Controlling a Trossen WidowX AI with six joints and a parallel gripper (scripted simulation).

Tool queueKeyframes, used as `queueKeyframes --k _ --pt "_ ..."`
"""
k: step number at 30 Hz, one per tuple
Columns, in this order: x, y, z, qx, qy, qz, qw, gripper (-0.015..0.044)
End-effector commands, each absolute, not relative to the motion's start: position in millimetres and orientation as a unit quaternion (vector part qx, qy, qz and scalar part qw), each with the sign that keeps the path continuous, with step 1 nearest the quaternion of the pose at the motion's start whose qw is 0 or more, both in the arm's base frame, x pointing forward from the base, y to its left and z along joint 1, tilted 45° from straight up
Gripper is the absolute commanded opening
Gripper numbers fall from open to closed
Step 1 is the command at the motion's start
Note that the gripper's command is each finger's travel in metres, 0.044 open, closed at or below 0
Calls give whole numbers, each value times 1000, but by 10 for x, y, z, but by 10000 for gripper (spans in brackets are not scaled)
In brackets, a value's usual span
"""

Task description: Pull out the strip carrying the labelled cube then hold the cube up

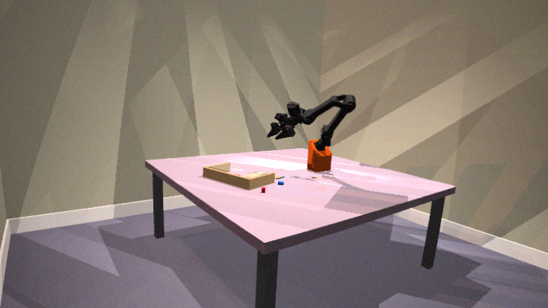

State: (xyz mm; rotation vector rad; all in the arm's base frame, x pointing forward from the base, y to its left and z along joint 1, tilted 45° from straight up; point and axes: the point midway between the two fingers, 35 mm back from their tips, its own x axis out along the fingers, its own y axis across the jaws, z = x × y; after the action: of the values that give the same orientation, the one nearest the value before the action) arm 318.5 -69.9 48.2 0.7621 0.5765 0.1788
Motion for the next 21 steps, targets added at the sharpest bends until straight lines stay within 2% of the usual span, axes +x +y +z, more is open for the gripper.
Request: queueKeyframes --k 1,4,19,21 --pt "3155 -642 440 367 284 91 881 400" --pt "3155 -642 440 367 284 91 881 400" --pt "3813 -466 -176 238 487 219 812 6" --pt "3863 -404 -254 219 512 246 794 0"
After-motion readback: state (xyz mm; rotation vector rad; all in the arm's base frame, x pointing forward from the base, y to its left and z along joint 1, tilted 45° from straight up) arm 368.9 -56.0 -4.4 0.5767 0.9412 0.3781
